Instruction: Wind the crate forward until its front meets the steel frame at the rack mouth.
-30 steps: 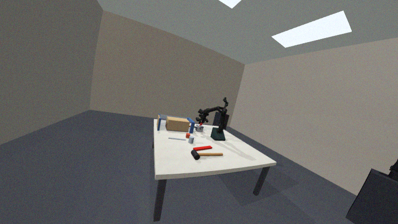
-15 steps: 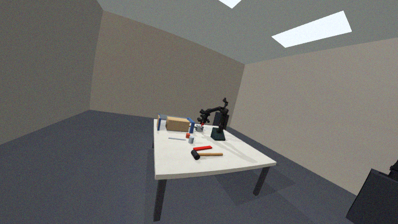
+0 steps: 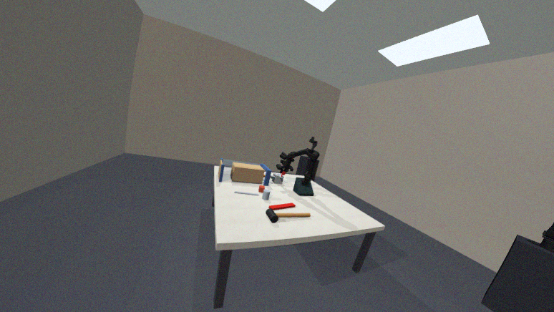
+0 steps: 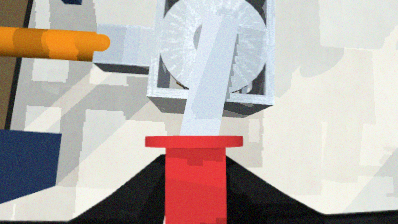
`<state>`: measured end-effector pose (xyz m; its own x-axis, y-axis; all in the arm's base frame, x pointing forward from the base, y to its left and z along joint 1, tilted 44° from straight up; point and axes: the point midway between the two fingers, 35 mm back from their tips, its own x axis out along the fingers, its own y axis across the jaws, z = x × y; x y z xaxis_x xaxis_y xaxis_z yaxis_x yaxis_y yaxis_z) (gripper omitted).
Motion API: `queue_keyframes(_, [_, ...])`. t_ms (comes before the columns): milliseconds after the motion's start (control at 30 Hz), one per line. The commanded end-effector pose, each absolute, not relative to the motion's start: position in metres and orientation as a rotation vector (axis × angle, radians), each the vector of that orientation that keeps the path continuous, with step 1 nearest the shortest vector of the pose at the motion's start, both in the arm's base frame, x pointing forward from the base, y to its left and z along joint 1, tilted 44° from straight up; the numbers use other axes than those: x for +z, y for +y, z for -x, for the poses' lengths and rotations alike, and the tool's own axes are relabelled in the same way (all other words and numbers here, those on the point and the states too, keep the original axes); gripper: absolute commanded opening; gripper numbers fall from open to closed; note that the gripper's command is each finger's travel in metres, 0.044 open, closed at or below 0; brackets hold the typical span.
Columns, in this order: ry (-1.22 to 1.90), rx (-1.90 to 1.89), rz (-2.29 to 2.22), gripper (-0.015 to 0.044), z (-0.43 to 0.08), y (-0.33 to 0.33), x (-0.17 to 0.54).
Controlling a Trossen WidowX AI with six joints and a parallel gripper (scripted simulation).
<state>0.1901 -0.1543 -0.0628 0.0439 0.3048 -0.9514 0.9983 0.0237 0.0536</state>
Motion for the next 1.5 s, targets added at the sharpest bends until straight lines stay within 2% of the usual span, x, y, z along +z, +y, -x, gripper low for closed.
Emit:
queue_keyframes(0, [1.434,-1.021,-1.428,0.0,-0.173,-0.152,-0.064])
queue_keyframes(1467, [1.435,-1.026,-1.425,0.0,-0.117,-0.169,-0.079])
